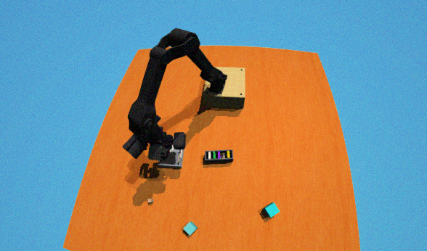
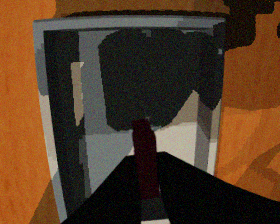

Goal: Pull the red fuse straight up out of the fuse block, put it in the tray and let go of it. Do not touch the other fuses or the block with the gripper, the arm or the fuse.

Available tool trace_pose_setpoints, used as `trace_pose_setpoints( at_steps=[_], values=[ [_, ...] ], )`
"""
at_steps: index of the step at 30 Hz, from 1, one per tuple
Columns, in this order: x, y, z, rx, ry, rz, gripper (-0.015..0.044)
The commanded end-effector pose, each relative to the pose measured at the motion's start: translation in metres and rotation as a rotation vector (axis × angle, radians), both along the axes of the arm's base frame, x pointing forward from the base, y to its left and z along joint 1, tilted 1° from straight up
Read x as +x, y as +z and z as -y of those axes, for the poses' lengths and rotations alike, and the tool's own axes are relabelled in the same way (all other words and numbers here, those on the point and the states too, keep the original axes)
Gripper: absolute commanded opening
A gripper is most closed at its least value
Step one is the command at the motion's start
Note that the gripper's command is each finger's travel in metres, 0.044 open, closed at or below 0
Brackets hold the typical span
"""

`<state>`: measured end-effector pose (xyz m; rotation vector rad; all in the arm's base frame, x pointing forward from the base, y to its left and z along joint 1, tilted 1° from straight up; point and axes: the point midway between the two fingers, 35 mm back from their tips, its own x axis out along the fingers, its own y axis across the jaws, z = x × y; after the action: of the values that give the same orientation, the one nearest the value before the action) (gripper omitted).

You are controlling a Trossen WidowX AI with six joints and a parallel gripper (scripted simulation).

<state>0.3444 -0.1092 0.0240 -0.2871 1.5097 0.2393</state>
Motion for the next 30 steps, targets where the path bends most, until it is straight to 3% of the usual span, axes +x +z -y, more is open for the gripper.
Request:
trace_pose_setpoints(
  at_steps=[1,7,20,23,30],
  values=[
    [-0.002,-0.01,-0.001,0.008,0.005,-0.013,0.0],
    [-0.002,-0.01,-0.001,0.008,0.005,-0.013,0.0],
    [-0.001,-0.004,0.0,0.002,0.0,-0.007,0.033],
    [-0.003,0.027,-0.002,0.008,0.005,-0.012,0.033],
    [-0.004,0.03,-0.002,0.008,0.005,-0.013,0.033]
  ],
)
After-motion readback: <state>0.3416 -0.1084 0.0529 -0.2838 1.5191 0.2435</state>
